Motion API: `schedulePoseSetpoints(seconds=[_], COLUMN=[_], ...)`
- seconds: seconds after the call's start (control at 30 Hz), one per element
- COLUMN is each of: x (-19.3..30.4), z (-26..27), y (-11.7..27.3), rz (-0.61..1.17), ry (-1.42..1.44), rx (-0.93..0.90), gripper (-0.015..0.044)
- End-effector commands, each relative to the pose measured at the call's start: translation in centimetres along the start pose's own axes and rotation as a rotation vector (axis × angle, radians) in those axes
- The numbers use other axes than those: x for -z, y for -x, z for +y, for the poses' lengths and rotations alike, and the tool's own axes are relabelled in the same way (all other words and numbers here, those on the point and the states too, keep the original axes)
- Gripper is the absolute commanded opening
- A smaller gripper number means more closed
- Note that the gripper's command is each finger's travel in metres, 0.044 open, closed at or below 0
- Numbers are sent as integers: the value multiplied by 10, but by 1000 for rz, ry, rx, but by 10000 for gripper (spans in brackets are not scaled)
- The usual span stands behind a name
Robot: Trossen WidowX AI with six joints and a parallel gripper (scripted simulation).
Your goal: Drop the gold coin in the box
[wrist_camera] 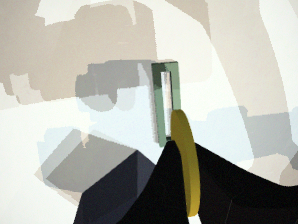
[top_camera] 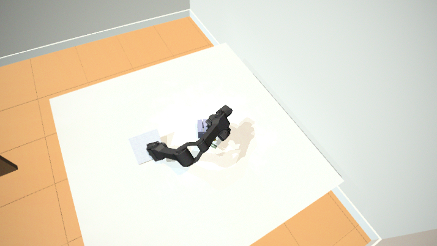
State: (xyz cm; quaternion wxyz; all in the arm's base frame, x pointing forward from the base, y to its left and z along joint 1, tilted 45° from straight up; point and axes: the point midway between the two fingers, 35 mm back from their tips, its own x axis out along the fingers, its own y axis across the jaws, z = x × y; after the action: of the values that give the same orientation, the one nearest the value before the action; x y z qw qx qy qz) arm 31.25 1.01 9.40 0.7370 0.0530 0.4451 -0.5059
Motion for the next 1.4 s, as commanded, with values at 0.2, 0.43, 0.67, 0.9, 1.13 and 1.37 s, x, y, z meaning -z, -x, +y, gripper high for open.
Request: schedulePoseSetpoints(seconds=[0.2, 0.43, 0.67, 0.9, 1.13, 1.37], x=[1, 1, 1, 2, 2, 3], z=[-1, -3, -2, -1, -1, 0], y=[28, 42, 43, 43, 43, 44], rz=[2, 0, 0, 0, 0, 0], ry=[-6, -6, -194, -433, -673, -907], rx=[-2, 0, 0, 0, 0, 0], gripper=[0, 0, 0, 0, 0, 0])
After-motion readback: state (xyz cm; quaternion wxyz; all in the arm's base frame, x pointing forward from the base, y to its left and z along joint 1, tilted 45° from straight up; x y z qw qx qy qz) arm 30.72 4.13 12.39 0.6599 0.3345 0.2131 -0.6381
